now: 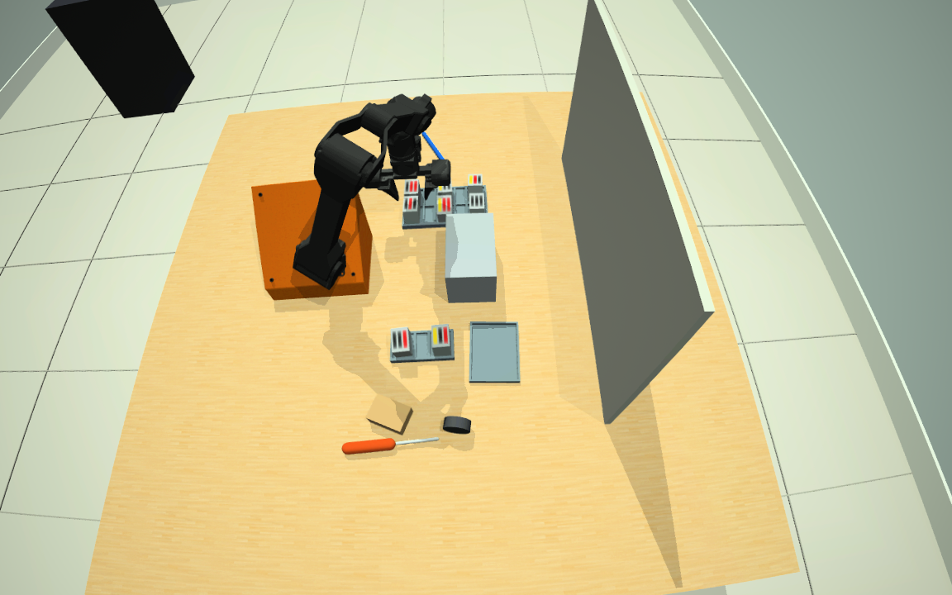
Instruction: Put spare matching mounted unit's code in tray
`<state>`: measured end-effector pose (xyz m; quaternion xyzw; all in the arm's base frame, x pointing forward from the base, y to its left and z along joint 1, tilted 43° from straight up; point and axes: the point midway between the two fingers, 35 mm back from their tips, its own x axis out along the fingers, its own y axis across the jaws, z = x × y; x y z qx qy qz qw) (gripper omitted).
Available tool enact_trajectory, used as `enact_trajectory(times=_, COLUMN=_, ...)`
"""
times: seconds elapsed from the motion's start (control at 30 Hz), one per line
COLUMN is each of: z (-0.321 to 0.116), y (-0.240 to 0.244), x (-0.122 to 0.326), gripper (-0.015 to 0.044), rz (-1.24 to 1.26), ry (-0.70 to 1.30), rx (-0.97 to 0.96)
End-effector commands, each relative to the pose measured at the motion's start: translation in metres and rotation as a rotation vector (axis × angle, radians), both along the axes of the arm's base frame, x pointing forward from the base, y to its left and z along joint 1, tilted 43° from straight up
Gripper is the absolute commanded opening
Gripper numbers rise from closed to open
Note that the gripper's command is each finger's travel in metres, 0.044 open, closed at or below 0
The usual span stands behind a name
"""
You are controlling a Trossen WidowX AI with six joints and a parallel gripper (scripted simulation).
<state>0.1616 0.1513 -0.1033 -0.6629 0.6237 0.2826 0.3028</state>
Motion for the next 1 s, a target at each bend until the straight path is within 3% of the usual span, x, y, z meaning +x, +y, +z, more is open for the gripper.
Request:
enact_trajectory(times=0.0, z=-0.007, y=-0.008, x=-0.001, gripper=0.03, rz=0.006, ry=0.007, rx=-0.012)
enact_trajectory(times=0.97, z=-0.031, y=-0.034, x=-0.001, gripper=0.03, rz=0.005, ry=0.006, rx=-0.014)
